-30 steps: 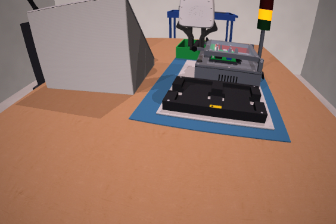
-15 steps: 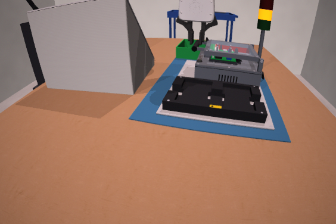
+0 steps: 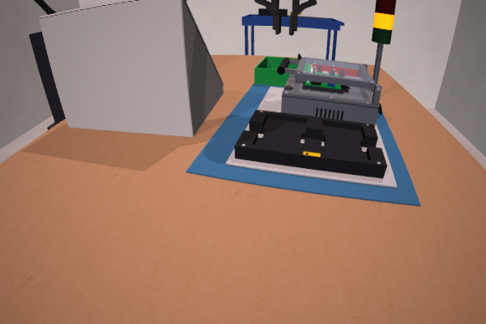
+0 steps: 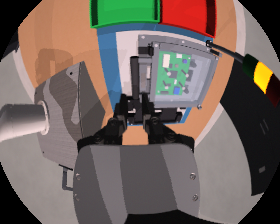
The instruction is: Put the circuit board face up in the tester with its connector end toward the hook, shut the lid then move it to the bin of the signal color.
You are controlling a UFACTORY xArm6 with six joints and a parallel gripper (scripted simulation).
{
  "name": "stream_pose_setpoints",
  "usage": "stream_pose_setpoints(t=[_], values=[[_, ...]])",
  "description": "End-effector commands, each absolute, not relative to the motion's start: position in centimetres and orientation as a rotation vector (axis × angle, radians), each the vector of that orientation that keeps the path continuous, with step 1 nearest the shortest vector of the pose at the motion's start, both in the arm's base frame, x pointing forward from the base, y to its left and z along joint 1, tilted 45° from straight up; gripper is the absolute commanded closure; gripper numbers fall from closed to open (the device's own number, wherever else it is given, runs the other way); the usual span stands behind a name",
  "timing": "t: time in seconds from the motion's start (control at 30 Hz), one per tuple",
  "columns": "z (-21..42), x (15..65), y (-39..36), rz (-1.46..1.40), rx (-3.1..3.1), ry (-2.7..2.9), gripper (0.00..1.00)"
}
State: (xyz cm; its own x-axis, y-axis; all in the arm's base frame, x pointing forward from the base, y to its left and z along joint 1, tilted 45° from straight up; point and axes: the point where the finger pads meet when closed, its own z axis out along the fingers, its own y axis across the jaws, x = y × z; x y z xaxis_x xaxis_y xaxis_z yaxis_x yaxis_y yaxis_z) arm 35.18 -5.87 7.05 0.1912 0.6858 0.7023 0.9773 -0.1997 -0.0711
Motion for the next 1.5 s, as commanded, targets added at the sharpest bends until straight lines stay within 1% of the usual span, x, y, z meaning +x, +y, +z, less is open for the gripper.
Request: stream_pose_setpoints(t=[0.0,0.23,0.27,1.17,1.2,1.47], values=[[8.13,35.13,-6.89,-0.742,-1.956,-1.551,0.78],[8.52,35.07,-7.29,-0.742,-1.956,-1.551,0.78],[8.52,35.07,-7.29,-0.742,-1.956,-1.551,0.00],[8.52,35.07,-7.29,-0.742,-1.956,-1.551,0.00],[8.52,35.07,-7.29,-0.742,-1.956,-1.551,1.00],[8.52,35.07,-7.29,-0.742,-1.956,-1.551,1.00]])
